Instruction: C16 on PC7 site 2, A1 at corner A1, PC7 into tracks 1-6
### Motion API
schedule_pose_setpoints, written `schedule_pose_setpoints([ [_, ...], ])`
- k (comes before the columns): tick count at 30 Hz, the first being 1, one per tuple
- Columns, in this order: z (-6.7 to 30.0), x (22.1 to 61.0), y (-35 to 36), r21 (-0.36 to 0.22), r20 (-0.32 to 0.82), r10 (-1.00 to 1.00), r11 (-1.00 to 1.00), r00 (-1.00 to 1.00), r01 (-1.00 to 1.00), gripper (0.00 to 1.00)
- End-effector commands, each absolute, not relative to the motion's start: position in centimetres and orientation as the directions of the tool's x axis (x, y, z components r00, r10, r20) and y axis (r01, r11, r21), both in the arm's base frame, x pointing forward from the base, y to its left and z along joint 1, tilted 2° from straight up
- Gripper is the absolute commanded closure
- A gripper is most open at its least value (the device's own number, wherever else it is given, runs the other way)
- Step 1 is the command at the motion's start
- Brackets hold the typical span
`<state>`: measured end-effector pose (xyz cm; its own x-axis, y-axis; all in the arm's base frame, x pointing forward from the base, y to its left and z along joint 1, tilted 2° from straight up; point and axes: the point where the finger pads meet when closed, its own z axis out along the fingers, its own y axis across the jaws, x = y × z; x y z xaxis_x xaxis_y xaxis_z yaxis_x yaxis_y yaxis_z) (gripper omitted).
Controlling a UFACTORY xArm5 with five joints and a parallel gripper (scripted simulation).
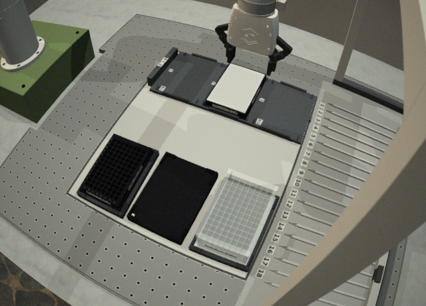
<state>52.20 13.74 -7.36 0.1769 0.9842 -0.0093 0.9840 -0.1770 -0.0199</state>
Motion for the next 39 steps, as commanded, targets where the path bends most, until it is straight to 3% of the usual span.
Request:
schedule_pose_setpoints([
  [1, -7.2, 52.4, 14.0, -0.016, -0.008, 0.984, -0.177, 0.177, 0.984, 0.00],
  [25, -7.2, 52.6, 14.8, -0.016, -0.008, 0.984, -0.177, 0.177, 0.984, 0.00],
  [39, -5.2, 52.6, 14.8, -0.016, -0.008, 0.984, -0.177, 0.177, 0.984, 0.00],
])
